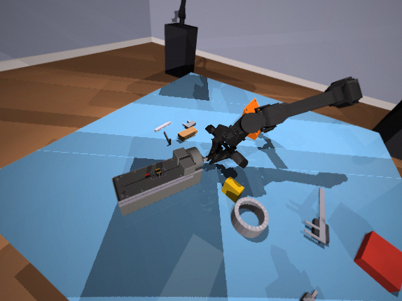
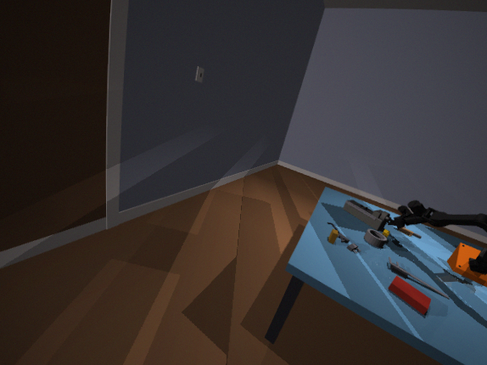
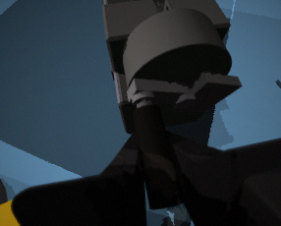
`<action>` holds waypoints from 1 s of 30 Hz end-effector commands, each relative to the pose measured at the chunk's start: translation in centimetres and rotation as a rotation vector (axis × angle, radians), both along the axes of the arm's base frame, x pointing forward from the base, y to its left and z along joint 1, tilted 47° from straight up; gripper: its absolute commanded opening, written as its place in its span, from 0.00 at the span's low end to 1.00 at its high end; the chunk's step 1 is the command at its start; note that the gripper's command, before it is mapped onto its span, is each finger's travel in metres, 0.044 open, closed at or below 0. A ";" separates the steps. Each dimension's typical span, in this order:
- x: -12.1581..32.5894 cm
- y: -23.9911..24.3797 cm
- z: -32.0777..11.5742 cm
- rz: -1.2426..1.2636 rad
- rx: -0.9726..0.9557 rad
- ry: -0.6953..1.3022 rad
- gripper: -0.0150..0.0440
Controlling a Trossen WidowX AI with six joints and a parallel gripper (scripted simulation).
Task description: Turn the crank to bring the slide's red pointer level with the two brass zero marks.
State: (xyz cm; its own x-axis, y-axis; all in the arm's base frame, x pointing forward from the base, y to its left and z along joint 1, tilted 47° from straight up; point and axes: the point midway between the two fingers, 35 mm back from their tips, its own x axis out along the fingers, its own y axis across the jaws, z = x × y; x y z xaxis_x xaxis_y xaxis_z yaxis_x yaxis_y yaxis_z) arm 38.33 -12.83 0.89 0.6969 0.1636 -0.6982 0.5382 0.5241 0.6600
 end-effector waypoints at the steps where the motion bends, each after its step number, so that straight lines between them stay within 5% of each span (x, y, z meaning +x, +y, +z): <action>1: -0.4 -0.8 0.4 -0.011 -0.001 -0.006 0.25; 30: -1.5 -2.5 -0.1 -0.011 -0.002 -0.005 0.25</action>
